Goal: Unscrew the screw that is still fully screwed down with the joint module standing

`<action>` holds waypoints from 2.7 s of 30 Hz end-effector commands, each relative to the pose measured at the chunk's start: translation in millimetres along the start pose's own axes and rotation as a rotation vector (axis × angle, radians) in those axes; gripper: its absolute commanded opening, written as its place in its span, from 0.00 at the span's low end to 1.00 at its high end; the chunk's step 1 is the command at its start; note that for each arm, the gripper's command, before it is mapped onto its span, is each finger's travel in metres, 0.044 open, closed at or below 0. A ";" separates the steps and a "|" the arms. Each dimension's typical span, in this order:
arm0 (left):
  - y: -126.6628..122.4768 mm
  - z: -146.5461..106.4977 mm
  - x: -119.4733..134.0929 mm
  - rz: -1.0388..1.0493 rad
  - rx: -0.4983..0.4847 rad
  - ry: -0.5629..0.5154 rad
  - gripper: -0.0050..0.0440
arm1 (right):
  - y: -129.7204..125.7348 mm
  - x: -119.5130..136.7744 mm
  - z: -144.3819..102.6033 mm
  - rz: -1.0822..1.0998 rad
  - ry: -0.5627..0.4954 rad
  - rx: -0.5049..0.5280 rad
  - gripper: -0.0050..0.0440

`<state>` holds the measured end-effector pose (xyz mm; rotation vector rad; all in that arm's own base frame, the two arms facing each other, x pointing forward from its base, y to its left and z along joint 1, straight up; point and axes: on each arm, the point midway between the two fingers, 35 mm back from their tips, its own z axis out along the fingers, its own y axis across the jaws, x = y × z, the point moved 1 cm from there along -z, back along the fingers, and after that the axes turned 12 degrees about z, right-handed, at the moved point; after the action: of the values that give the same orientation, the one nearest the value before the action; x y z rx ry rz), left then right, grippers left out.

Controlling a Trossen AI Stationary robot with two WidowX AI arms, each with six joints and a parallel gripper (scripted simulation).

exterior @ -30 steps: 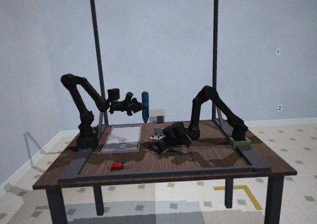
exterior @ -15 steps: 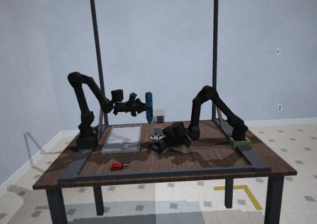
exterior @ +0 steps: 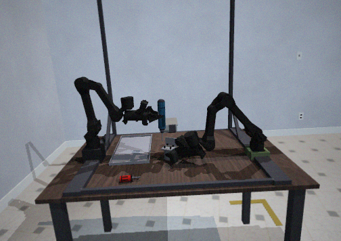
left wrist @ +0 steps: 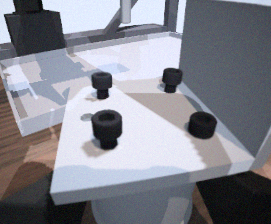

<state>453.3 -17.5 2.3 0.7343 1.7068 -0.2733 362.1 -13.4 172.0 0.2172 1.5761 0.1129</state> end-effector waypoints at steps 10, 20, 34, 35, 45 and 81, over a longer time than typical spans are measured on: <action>4.8 -1.0 -9.3 0.017 -0.009 -0.017 0.60 | 2.8 -19.0 45.7 0.001 -0.066 -0.016 0.43; 4.8 -1.0 -9.3 0.017 -0.009 -0.017 0.60 | 3.8 -22.3 60.4 0.001 -0.078 -0.019 0.43; 4.8 -1.0 -9.3 0.017 -0.009 -0.017 0.60 | 0.8 -9.1 59.8 0.000 -0.055 -0.014 0.43; 4.8 -1.0 -9.3 0.017 -0.009 -0.017 0.60 | 0.2 -6.5 59.9 0.000 -0.055 -0.014 0.43; 4.8 -1.0 -9.3 0.017 -0.009 -0.017 0.60 | 0.2 -6.0 59.1 0.001 -0.066 -0.017 0.43; 4.8 -1.0 -9.3 0.017 -0.009 -0.017 0.60 | -4.5 19.3 57.0 -0.001 -0.077 -0.015 0.43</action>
<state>453.3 -17.5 2.3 0.7343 1.7068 -0.2733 417.1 -17.8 143.8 0.2117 1.5347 0.1147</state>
